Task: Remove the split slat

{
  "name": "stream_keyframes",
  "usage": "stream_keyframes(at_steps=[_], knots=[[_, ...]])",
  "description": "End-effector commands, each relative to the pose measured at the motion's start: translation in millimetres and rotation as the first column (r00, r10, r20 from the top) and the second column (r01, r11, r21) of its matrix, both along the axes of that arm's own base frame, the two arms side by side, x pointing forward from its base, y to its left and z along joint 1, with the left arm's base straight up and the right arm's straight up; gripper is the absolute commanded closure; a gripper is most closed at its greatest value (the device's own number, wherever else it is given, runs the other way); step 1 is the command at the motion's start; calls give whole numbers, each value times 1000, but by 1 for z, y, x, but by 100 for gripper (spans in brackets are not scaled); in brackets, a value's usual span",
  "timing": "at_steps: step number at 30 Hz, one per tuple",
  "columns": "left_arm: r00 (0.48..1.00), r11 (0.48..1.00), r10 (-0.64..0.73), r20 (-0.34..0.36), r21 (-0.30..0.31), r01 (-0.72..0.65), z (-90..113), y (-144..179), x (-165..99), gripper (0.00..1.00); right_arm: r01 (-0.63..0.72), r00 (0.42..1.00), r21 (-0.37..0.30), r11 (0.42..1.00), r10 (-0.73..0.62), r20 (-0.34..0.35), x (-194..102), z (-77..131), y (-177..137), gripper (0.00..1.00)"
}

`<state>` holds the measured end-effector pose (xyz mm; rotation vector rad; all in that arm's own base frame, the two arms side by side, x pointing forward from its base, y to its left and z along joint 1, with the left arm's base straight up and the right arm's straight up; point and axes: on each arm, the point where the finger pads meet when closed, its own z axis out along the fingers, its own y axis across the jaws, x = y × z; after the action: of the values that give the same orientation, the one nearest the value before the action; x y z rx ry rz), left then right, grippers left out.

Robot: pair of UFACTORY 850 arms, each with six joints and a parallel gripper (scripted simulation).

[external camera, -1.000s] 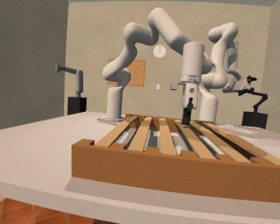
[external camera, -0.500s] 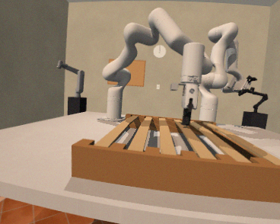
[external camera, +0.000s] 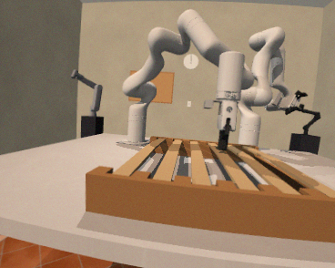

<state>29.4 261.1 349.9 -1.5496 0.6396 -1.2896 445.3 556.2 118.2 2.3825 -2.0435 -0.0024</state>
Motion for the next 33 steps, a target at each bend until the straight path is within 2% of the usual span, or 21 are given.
stream_keyframes(at_steps=[1, 33], knots=[[1000, 1000, 0, 0, 1, 0, 0, 0, 0, 0, 0, 1000, 2, 1000, 0, 2, 1, 1, 1, 100], [1000, 1000, 0, 0, 1, 0, 0, 0, 0, 0, 0, 1000, 2, 1000, 0, 2, 0, -3, 1, 100]])
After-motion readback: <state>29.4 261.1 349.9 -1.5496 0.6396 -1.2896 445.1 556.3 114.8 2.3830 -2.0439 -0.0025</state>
